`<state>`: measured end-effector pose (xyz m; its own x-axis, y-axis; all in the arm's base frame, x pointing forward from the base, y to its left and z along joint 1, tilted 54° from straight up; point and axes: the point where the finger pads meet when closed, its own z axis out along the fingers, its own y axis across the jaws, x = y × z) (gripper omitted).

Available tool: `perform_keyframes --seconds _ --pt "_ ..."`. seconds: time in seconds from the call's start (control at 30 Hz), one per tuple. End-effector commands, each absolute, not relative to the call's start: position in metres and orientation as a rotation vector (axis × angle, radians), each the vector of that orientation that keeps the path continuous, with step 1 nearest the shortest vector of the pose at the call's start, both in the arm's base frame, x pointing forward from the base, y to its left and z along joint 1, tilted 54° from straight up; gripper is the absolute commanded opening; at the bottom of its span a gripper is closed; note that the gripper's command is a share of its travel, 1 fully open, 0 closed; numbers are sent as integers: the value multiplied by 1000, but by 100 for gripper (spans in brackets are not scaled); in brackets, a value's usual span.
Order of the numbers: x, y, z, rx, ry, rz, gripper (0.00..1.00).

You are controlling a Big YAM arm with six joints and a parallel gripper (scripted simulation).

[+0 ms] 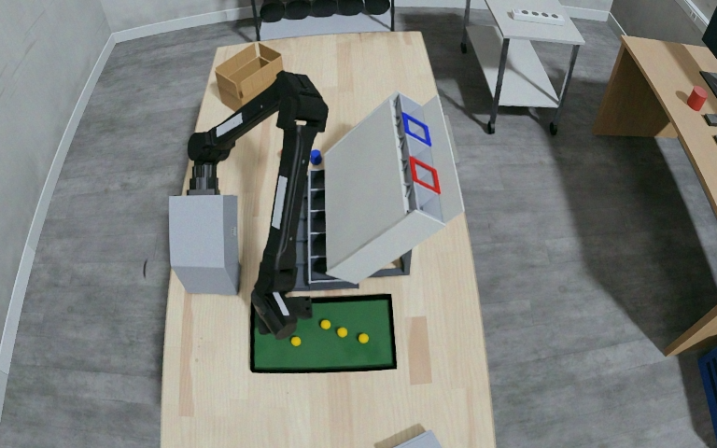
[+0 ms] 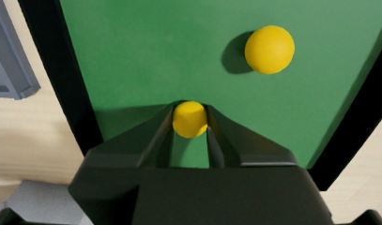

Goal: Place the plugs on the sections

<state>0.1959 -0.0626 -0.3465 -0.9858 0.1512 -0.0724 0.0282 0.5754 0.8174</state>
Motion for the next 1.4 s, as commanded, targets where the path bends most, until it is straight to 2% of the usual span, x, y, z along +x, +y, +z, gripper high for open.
perform_keyframes --seconds 0.0,0.67,1.17,1.37 --pt "202 -72 -347 149 2663 1352 0" --pt "201 -71 -347 150 2663 1352 0" --pt "179 -183 -261 150 2663 1352 0" --pt "179 -184 -262 166 2668 1359 0"
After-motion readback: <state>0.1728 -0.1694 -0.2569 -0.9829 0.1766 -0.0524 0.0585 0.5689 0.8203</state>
